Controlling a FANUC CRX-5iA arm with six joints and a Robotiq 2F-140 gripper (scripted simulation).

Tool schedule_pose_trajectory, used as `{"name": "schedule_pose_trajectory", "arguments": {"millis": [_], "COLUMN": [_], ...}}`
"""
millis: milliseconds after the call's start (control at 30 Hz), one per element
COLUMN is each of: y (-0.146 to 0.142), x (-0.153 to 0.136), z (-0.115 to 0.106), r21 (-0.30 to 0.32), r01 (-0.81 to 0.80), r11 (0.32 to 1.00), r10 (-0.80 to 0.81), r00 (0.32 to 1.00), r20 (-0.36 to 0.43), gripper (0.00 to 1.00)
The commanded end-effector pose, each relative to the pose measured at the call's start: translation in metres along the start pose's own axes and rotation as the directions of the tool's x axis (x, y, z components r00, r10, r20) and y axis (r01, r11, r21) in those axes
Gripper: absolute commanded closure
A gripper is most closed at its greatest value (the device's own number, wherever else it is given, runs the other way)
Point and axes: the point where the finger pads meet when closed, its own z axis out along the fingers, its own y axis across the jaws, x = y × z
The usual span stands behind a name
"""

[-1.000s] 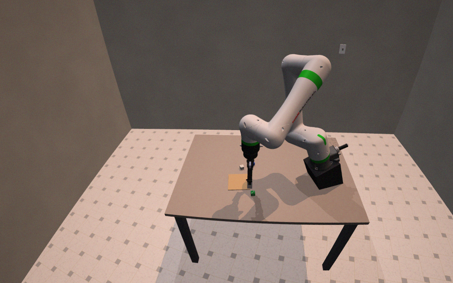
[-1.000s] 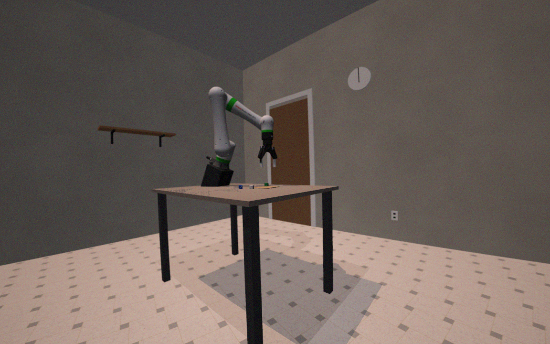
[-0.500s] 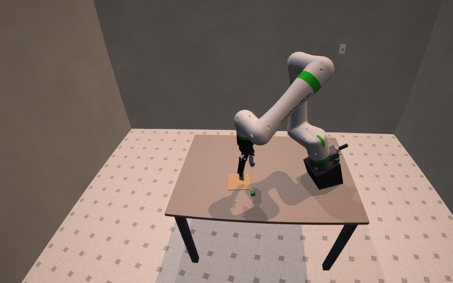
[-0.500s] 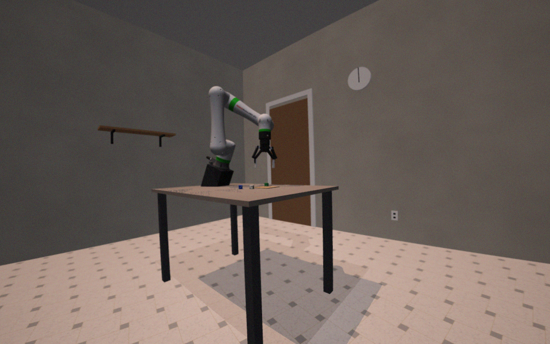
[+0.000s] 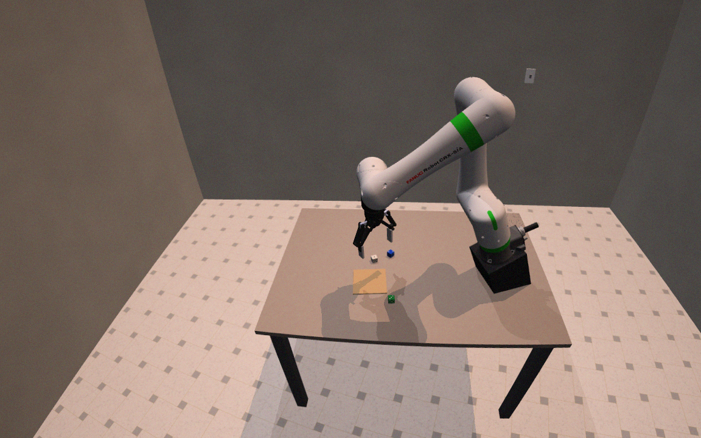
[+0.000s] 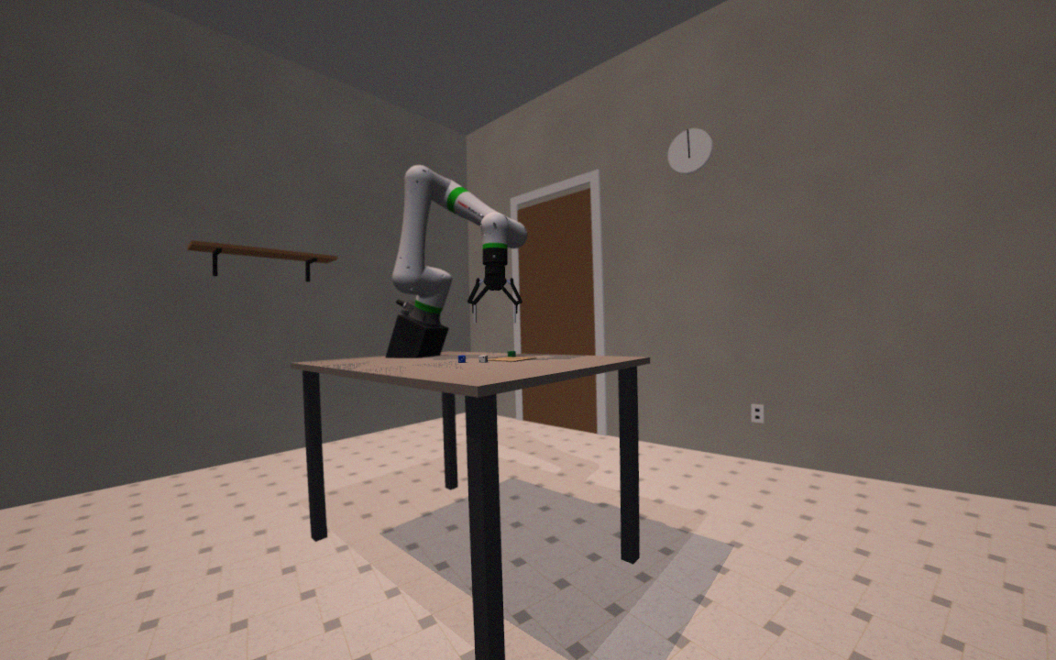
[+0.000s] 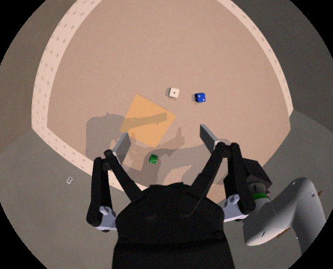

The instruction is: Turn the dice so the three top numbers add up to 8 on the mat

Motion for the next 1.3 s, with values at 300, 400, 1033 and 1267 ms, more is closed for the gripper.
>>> {"name": "schedule_pose_trajectory", "arguments": {"millis": [300,400,1033,1267], "y": [0.041,0.041,0.041,0.041], "x": [0.065,0.065,0.065,0.065], "z": [-0.001,-0.001,0.032,0.033], "r21": [0.026,0.026,0.026,0.026], "r01": [-0.321,-0.322,-0.322,-0.322], "r11": [0.947,0.946,0.946,0.946], "r10": [0.321,0.322,0.322,0.322], "r00": [0.947,0.947,0.947,0.947], "r20": [0.009,0.009,0.009,0.009], "gripper": [0.0,0.0,0.0,0.75]}}
